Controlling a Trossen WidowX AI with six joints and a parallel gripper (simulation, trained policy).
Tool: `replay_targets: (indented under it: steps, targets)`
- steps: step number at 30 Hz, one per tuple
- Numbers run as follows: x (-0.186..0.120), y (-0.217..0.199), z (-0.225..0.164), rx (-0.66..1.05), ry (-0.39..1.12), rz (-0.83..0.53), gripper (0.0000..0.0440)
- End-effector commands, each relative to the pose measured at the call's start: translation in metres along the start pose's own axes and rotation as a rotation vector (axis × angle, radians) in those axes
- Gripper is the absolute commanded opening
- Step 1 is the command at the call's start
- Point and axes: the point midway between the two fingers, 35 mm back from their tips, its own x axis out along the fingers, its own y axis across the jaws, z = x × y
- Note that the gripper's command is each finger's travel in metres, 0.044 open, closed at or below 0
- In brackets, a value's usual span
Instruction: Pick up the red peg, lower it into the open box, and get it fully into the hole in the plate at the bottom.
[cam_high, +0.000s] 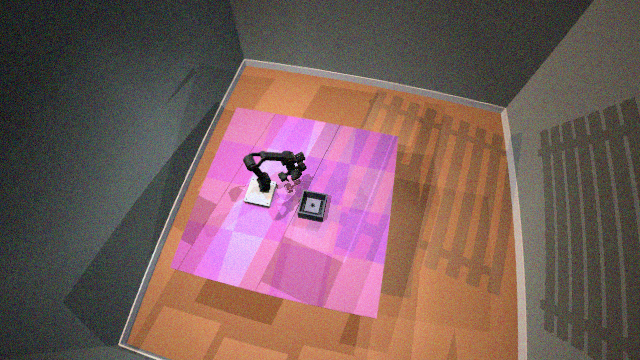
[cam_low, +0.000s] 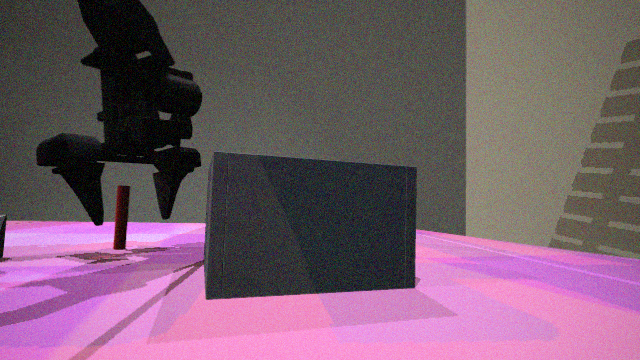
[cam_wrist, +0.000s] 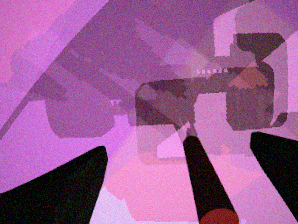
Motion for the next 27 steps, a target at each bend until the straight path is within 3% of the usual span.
replay_targets:
  steps: [1, 16, 27]
  targets:
    - [0.012, -0.004, -0.003, 0.030, 0.012, -0.003, 0.0385]
    - [0.013, -0.008, -0.007, 0.056, 0.116, -0.034, 0.0000]
    - [-0.015, 0.001, 0.020, -0.028, 0.008, 0.025, 0.0000]
